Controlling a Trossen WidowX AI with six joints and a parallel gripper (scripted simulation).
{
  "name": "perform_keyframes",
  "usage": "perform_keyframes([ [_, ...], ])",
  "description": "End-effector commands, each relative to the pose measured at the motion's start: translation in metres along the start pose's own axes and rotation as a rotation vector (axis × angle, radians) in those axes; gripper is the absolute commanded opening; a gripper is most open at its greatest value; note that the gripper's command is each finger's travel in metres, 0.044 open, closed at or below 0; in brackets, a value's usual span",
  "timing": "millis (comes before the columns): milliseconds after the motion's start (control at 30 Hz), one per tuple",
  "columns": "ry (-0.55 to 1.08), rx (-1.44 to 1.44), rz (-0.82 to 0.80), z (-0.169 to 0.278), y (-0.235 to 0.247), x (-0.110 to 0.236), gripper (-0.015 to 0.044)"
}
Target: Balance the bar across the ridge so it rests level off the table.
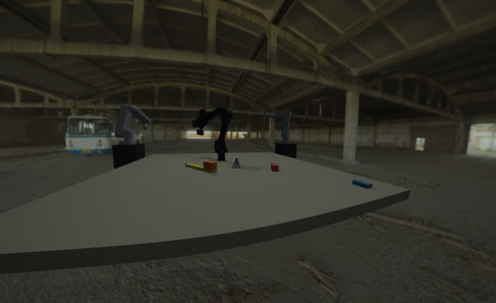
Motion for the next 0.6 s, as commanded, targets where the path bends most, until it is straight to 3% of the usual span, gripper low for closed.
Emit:
perform_keyframes([
  [0, -0.031, -0.052, -0.034, -0.016, 0.007, 0.000, 0.0315],
  [567, -0.160, -0.294, -0.275, -0.093, 0.059, 0.013, 0.0315],
])
Point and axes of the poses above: the point midway between the two fingers, 35 mm back from their tips, its own x axis back along the fingers, its own y axis across the jaws, z = x × y, the point moved 3 cm from there along x, back along the fingers, and after that the axes turned 8 degrees about -x, right-handed, at the moved point
